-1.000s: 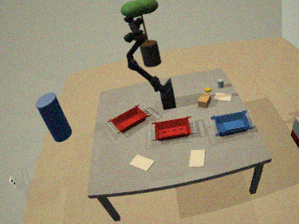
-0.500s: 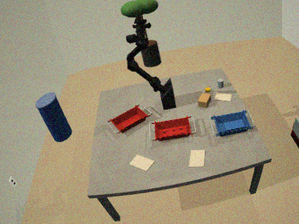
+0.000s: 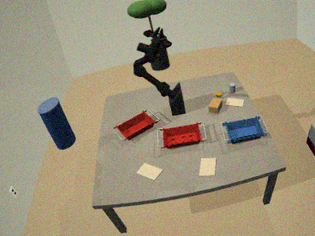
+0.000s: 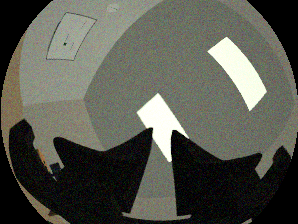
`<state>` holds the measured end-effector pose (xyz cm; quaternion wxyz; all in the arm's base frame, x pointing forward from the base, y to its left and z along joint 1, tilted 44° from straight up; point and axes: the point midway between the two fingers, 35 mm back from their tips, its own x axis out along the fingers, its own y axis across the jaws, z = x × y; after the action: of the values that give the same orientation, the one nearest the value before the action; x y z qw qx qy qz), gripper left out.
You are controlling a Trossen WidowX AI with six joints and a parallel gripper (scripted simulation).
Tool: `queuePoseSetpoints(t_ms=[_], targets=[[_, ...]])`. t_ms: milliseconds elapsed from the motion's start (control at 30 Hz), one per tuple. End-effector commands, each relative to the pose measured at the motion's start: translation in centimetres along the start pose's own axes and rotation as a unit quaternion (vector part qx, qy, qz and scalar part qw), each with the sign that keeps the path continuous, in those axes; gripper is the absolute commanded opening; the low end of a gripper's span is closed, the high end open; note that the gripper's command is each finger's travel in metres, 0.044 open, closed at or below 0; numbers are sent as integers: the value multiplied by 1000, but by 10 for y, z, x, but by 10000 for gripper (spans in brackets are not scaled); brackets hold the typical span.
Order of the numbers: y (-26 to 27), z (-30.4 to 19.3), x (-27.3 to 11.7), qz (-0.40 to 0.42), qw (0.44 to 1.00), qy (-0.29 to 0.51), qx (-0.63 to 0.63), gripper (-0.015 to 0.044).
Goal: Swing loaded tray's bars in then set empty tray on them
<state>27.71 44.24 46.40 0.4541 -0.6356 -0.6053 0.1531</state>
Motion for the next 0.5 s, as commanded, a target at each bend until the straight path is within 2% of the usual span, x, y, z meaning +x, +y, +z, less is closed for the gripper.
queuePoseSetpoints(t_ms=[0,233,467], targets=[[61,-27,-17,99,990,47,85,85],[158,-75,-75,251,922,174,236,85],[237,-113,-163,359,798,332,352,85]])
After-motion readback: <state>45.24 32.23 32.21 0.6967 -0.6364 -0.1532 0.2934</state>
